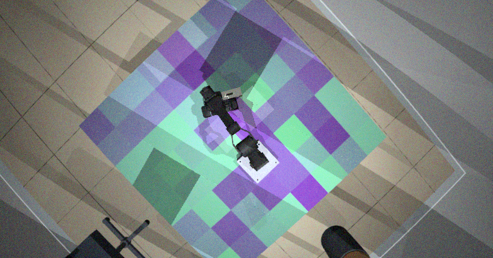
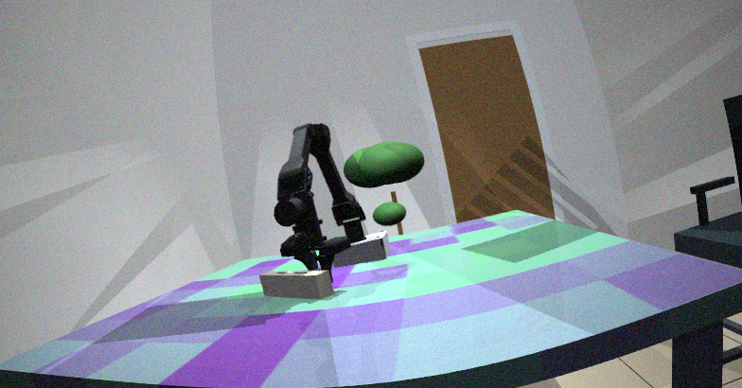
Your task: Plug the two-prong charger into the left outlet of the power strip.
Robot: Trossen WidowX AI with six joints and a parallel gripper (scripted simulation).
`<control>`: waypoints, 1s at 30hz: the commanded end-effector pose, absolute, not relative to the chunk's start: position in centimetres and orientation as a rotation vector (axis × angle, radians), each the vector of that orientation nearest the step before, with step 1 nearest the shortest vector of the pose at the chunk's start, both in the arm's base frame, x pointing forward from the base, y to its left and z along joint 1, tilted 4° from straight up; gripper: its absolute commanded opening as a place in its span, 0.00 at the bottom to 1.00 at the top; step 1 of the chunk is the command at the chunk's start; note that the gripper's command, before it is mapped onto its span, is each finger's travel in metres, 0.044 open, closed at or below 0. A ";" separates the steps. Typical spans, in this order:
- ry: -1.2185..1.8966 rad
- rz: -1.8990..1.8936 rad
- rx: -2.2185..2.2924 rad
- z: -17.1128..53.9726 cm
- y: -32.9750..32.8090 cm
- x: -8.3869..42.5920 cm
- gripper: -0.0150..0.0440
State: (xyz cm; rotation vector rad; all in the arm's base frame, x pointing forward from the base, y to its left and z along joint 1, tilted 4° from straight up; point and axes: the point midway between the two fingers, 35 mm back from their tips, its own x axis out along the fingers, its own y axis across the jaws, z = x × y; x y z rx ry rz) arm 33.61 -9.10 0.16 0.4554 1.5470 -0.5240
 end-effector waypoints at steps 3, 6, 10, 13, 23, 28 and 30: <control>1.549 -0.520 0.455 0.2 -9.1 33.6 0.25; 1.549 -0.520 0.455 0.2 -9.1 33.7 0.25; 1.549 -0.520 0.455 0.2 -9.2 33.8 0.25; 1.549 -0.520 0.455 0.2 -9.3 33.9 0.25; 1.549 -0.520 0.455 0.2 -9.5 34.2 0.25; 1.548 -0.520 0.455 0.2 -9.6 34.3 0.25; 1.548 -0.520 0.455 0.2 -9.6 34.4 0.25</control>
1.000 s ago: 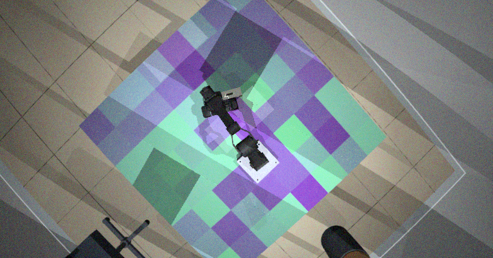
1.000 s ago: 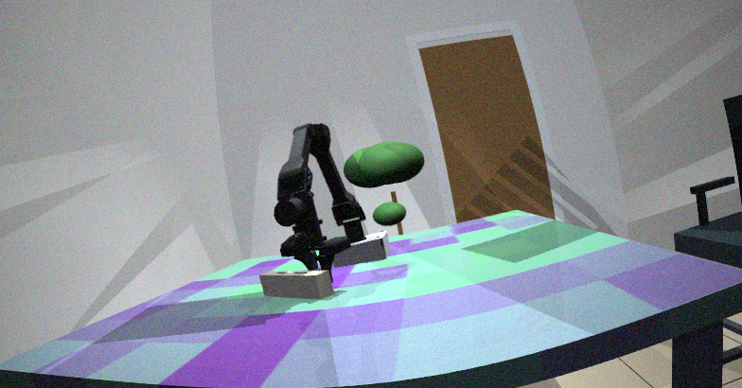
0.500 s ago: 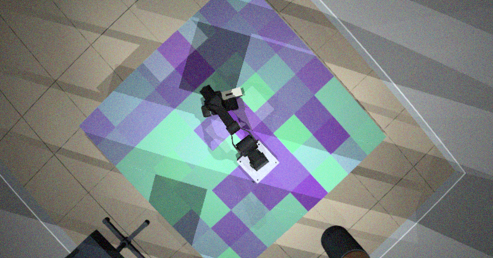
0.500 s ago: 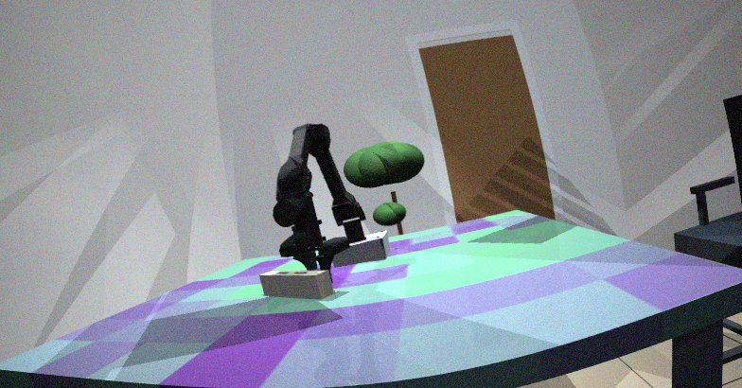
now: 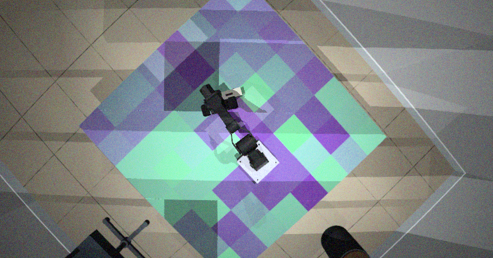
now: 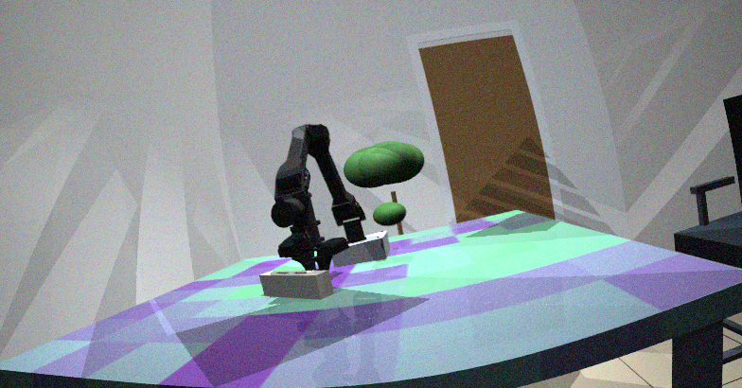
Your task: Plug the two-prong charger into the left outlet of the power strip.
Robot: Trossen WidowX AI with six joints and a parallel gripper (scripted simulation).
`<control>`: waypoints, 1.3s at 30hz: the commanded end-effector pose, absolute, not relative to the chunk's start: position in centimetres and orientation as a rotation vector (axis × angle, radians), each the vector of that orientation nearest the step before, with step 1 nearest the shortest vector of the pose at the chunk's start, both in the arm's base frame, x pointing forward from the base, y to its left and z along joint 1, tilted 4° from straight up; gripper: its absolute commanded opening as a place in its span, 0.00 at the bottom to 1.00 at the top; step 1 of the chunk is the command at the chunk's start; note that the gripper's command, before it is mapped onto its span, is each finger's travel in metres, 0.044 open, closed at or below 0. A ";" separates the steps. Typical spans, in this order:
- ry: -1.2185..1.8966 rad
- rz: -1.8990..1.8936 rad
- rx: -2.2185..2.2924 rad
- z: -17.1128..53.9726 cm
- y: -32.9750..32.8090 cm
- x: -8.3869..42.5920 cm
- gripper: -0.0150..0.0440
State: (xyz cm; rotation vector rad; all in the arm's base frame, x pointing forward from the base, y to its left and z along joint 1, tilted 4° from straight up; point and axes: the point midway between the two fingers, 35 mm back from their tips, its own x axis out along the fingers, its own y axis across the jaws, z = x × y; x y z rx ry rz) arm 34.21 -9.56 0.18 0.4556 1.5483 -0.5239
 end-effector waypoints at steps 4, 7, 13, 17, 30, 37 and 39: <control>1.548 -0.520 0.455 0.3 -9.7 34.5 0.25; 1.548 -0.520 0.455 0.3 -9.8 34.6 0.25; 1.548 -0.520 0.455 0.3 -9.9 34.7 0.25; 1.548 -0.520 0.455 0.3 -9.9 34.8 0.25; 1.548 -0.520 0.455 0.3 -10.2 35.3 0.25; 1.547 -0.520 0.455 0.3 -10.4 35.5 0.25; 1.547 -0.520 0.454 0.3 -10.4 35.6 0.25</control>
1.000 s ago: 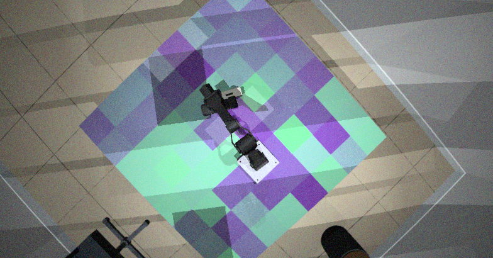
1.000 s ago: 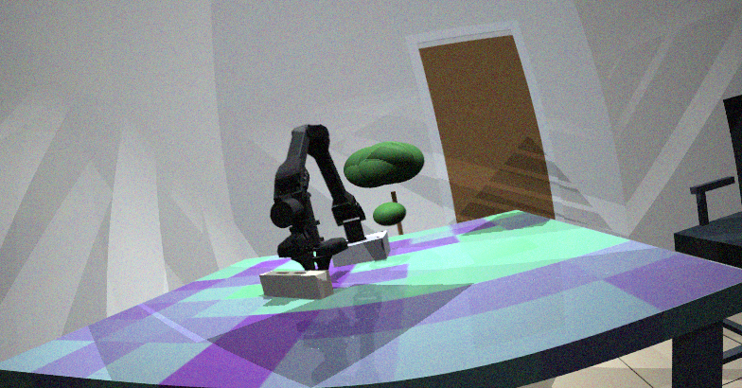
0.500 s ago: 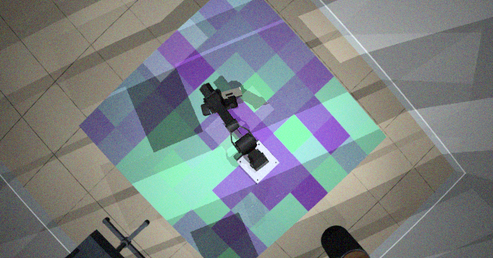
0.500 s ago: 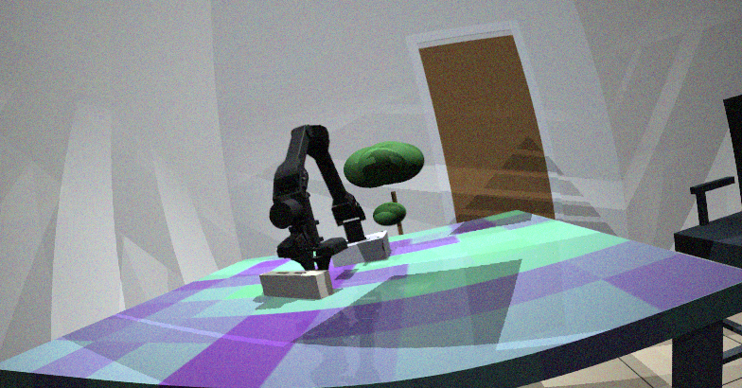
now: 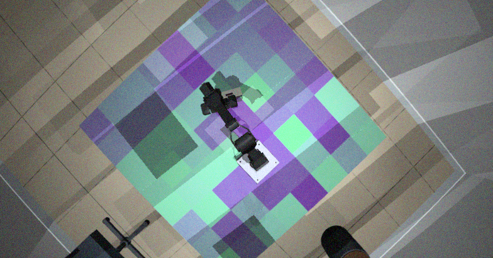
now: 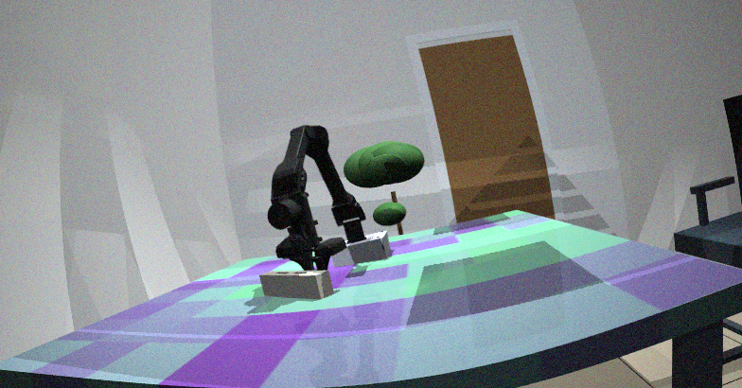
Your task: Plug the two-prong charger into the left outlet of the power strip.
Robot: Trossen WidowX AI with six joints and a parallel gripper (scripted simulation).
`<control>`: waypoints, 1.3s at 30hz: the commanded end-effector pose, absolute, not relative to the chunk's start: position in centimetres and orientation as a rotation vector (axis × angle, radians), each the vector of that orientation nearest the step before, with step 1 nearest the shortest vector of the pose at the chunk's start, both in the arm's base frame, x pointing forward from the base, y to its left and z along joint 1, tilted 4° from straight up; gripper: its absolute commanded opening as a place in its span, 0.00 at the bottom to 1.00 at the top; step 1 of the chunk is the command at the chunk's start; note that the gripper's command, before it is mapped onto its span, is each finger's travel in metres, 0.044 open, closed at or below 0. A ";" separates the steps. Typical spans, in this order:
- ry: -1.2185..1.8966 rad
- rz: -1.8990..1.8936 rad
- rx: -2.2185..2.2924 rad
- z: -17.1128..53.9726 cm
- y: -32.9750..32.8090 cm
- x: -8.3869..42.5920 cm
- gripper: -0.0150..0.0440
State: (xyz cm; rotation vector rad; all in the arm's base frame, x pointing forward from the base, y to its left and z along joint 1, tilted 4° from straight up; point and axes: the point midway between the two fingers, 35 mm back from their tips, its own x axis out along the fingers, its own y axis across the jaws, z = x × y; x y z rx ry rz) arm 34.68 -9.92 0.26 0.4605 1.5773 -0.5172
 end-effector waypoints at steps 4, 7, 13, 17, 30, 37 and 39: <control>1.547 -0.520 0.454 0.3 -10.5 35.7 0.25; 1.547 -0.520 0.454 0.3 -10.6 35.8 0.25; 1.547 -0.520 0.454 0.3 -10.7 35.9 0.25; 1.547 -0.520 0.454 0.3 -10.7 35.9 0.25; 1.581 -0.517 0.460 0.2 -10.2 35.1 0.25; 1.581 -0.517 0.460 0.2 -10.2 35.1 0.48; 1.581 -0.517 0.460 0.2 -10.2 35.1 0.57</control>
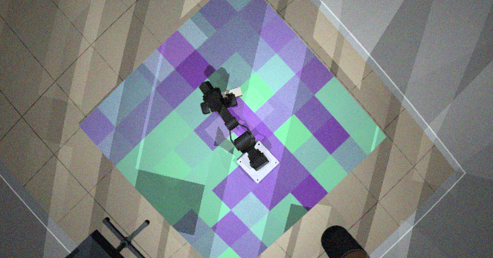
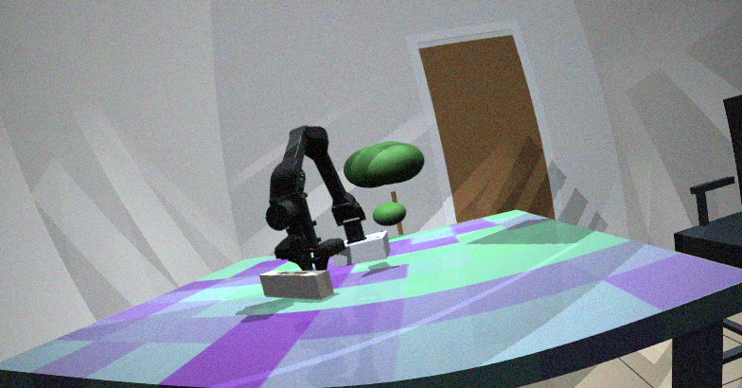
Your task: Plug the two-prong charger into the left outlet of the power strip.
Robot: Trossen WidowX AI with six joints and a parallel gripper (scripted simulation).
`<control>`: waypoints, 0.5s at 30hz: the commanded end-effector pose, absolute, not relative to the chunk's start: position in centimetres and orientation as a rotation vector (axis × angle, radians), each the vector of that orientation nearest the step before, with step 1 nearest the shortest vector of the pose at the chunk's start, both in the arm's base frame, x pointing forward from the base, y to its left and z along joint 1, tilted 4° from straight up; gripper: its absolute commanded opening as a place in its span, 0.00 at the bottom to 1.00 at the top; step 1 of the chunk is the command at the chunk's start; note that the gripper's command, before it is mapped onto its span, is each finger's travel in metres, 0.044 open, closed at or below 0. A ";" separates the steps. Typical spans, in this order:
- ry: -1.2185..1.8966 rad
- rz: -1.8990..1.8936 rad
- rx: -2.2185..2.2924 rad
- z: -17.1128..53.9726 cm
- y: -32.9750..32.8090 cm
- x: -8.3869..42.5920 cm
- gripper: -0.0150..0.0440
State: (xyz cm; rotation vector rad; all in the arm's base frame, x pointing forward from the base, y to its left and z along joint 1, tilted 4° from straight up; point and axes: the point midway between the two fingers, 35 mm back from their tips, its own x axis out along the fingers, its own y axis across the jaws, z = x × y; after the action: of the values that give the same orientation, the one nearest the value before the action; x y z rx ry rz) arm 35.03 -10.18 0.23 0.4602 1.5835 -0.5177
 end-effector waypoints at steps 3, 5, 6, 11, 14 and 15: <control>1.581 -0.517 0.460 0.2 -10.2 35.1 0.70; 1.581 -0.517 0.460 0.2 -10.2 35.1 0.79; 1.581 -0.517 0.460 0.2 -10.2 35.1 0.83; 1.581 -0.517 0.460 0.2 -10.2 35.1 1.00; 1.580 -0.518 0.460 0.2 -10.2 35.0 1.00; 1.579 -0.518 0.460 0.2 -10.1 35.0 1.00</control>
State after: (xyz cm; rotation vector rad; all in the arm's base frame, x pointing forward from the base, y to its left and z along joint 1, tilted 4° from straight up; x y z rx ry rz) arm 35.04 -10.17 0.23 0.4598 1.5811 -0.5172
